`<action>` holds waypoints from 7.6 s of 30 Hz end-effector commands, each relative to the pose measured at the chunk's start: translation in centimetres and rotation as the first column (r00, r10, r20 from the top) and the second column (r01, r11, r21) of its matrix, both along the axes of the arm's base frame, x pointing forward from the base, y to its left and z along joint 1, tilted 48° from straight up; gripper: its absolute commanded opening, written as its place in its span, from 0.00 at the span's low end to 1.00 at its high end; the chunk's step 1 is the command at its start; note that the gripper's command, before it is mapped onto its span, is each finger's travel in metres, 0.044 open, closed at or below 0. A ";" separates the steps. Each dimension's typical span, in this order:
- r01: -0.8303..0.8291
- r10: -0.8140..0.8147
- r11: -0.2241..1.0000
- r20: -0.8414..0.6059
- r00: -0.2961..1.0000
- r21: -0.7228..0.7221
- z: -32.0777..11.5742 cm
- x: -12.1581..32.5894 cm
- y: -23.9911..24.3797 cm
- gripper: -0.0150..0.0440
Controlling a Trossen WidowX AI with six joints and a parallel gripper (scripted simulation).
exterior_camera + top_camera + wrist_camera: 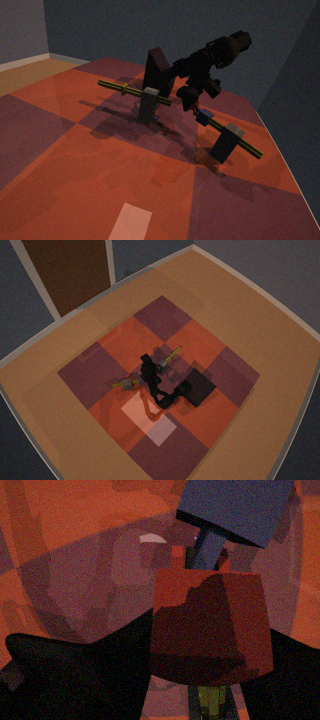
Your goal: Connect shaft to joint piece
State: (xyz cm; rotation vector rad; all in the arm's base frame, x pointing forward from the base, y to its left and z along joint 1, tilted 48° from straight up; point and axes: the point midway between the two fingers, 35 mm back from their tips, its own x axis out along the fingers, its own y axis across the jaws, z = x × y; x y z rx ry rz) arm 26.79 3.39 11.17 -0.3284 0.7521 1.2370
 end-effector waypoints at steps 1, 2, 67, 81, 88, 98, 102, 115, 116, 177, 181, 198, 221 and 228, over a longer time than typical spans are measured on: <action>-0.005 0.004 0.999 0.029 1.000 0.049 -0.3 0.0 0.1 0.25; -0.006 0.004 0.998 0.039 0.999 0.067 -0.4 0.0 0.1 0.25; -0.029 0.002 0.973 0.120 0.993 0.227 -1.2 0.2 0.2 1.00; -0.031 0.007 0.978 0.115 0.993 0.208 -1.0 0.2 0.1 1.00; -0.042 0.042 0.999 0.056 0.998 0.004 0.6 -0.2 -1.8 1.00; -0.040 0.041 0.999 0.051 0.998 -0.017 0.8 -0.3 -2.0 1.00; 0.002 -0.001 1.000 0.033 0.999 -0.011 1.4 -0.2 -2.6 1.00; 0.389 -0.391 0.920 -0.155 0.908 -0.042 7.0 -1.2 -8.8 1.00; 0.417 -0.419 0.908 -0.168 0.892 -0.046 7.5 -1.4 -9.2 1.00; -0.076 0.073 0.974 -0.024 0.997 -0.215 -0.3 -2.4 -10.2 1.00; -0.076 0.073 0.974 -0.023 0.997 -0.215 -1.5 -2.2 -8.9 1.00; -0.076 0.073 0.974 -0.021 0.997 -0.213 -2.2 -1.1 -4.6 1.00; -0.076 0.074 0.975 -0.019 0.997 -0.209 -0.1 0.1 -0.7 1.00; -0.076 0.074 0.975 -0.019 0.997 -0.208 -1.0 0.1 0.0 1.00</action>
